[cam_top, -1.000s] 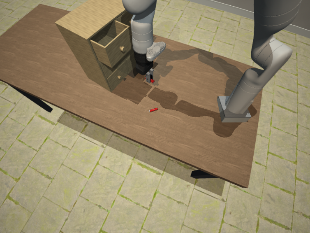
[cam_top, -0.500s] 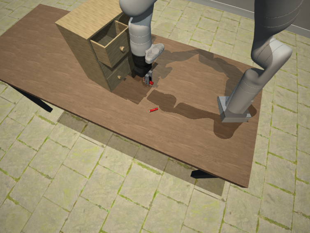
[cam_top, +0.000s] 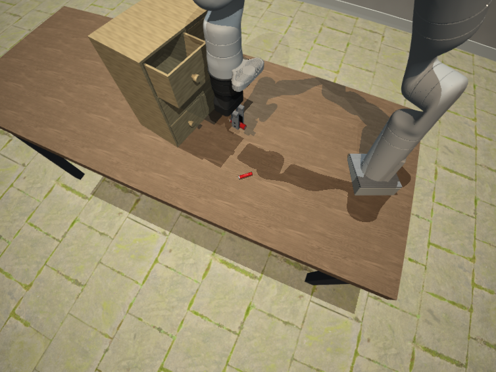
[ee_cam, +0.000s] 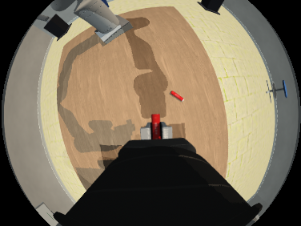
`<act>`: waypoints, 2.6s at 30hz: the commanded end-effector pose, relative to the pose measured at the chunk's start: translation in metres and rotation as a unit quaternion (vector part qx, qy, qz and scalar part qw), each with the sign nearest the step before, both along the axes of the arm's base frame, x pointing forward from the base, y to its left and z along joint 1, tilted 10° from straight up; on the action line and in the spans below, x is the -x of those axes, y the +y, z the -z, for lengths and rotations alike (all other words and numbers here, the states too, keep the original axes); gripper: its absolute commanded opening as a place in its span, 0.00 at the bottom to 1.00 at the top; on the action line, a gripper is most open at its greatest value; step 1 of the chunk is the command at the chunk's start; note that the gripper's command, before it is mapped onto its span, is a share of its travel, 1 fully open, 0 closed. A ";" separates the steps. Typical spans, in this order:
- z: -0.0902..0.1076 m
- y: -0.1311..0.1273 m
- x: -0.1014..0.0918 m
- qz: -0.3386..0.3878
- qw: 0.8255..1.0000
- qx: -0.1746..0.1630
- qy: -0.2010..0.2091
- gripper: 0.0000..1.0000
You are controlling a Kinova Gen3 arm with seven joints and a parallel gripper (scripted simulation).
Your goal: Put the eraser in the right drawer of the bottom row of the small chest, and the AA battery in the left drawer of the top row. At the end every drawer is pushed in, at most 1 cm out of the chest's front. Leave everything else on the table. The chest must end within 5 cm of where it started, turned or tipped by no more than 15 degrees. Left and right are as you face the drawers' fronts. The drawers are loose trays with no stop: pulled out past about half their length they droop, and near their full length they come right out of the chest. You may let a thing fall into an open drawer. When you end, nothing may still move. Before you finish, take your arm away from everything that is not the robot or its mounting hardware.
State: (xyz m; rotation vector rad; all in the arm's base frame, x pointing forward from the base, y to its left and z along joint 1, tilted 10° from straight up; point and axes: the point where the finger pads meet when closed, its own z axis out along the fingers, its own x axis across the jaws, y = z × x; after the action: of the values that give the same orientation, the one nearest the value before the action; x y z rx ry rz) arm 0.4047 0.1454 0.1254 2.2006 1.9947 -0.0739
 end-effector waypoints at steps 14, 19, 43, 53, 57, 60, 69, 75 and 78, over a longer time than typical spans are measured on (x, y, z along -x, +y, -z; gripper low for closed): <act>-0.067 0.014 0.004 -0.003 1.000 -0.003 -0.003 0.31; -0.082 0.016 0.006 -0.003 1.000 -0.003 -0.003 0.31; -0.181 0.031 0.014 -0.003 1.000 -0.003 -0.003 0.31; -0.201 0.034 0.016 -0.003 1.000 -0.003 -0.003 0.31; -0.207 0.035 0.016 -0.003 1.000 -0.003 -0.003 0.31; -0.210 0.036 0.016 -0.003 1.000 -0.003 -0.003 0.31; -0.213 0.036 0.017 -0.003 1.000 -0.003 -0.003 0.31; -0.213 0.036 0.017 -0.003 1.000 -0.003 -0.003 0.31; -0.213 0.036 0.017 -0.003 1.000 -0.003 -0.005 0.31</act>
State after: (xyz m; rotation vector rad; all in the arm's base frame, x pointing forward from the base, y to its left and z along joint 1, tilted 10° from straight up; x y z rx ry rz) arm 0.3883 0.1809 0.3375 2.1958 1.9980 -0.0601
